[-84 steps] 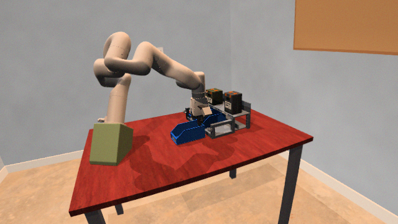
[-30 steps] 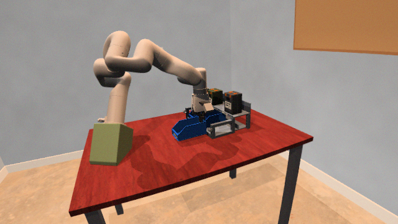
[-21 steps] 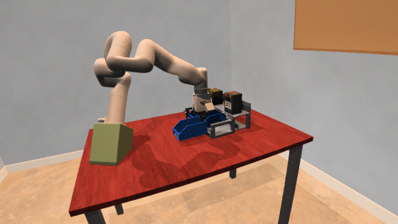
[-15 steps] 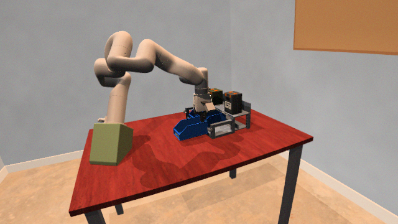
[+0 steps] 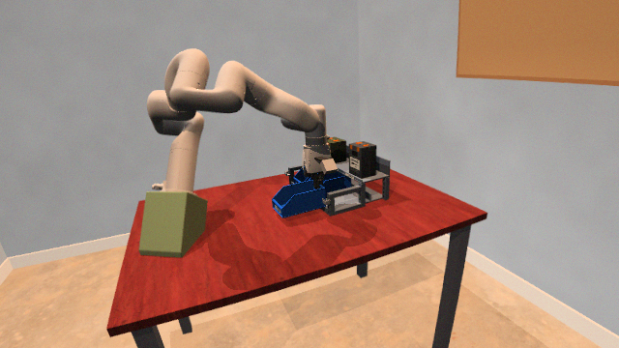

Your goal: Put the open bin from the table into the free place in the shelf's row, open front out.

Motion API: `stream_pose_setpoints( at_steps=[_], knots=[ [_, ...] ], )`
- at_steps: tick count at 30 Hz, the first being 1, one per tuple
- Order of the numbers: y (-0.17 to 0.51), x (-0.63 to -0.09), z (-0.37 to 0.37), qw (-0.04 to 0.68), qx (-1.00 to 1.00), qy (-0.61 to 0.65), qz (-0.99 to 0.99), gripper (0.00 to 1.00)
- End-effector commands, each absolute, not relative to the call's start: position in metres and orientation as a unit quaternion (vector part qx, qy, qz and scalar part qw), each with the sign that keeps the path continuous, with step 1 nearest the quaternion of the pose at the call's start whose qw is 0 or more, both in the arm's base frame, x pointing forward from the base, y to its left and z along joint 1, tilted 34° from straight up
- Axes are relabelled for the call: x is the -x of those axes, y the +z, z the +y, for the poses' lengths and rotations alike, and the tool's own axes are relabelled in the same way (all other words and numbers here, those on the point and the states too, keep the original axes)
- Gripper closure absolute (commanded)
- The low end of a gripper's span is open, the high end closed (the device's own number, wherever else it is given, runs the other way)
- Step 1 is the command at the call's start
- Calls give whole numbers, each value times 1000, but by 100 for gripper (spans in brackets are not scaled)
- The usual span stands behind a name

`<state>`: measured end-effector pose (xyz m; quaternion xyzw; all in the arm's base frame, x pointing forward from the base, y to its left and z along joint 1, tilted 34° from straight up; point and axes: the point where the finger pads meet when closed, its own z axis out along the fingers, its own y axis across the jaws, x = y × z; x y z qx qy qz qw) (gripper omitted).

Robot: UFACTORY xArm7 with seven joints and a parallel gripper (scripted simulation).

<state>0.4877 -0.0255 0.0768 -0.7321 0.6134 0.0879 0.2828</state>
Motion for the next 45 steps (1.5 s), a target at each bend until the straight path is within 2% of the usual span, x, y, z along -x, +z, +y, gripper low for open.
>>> stream_pose_setpoints(
  at_steps=[1, 45],
  knots=[
    [78, -490, -27, 283, 732, 86, 614, 100],
    [88, -517, -24, 283, 732, 86, 614, 100]
  ],
)
